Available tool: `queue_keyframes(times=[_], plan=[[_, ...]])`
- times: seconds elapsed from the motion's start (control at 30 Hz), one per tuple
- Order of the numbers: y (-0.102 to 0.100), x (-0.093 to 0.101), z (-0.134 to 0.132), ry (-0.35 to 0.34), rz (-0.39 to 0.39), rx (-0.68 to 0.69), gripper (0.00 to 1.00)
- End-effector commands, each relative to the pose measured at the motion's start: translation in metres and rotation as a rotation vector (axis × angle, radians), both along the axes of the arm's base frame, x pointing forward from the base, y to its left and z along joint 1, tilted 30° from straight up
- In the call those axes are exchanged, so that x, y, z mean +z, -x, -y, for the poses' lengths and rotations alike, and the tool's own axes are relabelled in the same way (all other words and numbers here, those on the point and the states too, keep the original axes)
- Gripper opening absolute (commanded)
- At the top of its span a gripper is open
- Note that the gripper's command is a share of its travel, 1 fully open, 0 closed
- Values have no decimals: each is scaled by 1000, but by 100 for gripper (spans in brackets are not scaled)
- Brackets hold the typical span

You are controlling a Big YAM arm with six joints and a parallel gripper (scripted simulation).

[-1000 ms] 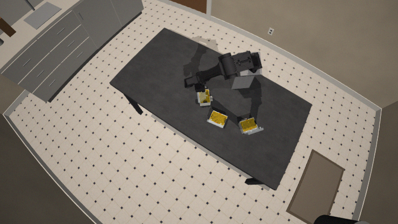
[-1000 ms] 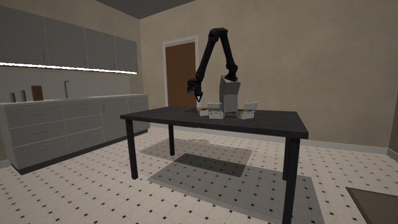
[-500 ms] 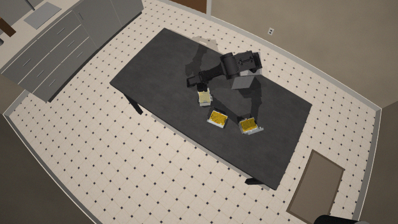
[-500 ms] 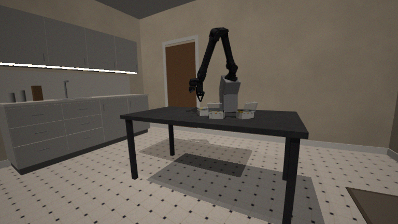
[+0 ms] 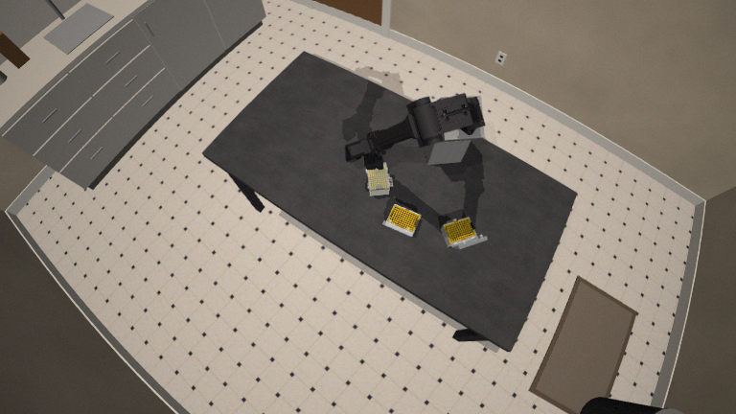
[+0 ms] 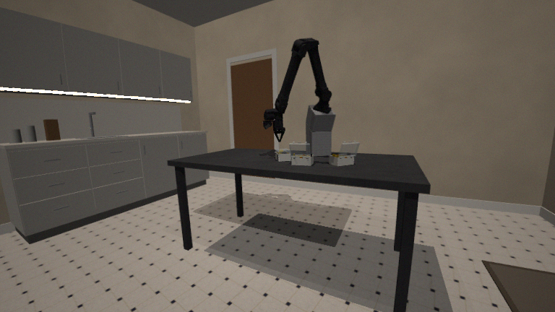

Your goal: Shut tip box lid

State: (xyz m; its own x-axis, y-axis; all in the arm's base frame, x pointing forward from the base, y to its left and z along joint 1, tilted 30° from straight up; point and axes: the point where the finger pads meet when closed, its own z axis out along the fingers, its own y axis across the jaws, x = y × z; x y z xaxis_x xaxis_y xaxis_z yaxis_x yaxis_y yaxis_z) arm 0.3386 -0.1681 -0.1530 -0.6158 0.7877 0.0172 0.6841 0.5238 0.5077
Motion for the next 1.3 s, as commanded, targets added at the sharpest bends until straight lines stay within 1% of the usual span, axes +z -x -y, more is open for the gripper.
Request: queue_keyframes(times=[0.0,1.07,1.13,1.27], plan=[[-13,11,6,29,28,3,0],[-13,11,6,29,28,3,0],[0,14,12,22,18,-10,0],[0,17,14,23,20,-9,0]])
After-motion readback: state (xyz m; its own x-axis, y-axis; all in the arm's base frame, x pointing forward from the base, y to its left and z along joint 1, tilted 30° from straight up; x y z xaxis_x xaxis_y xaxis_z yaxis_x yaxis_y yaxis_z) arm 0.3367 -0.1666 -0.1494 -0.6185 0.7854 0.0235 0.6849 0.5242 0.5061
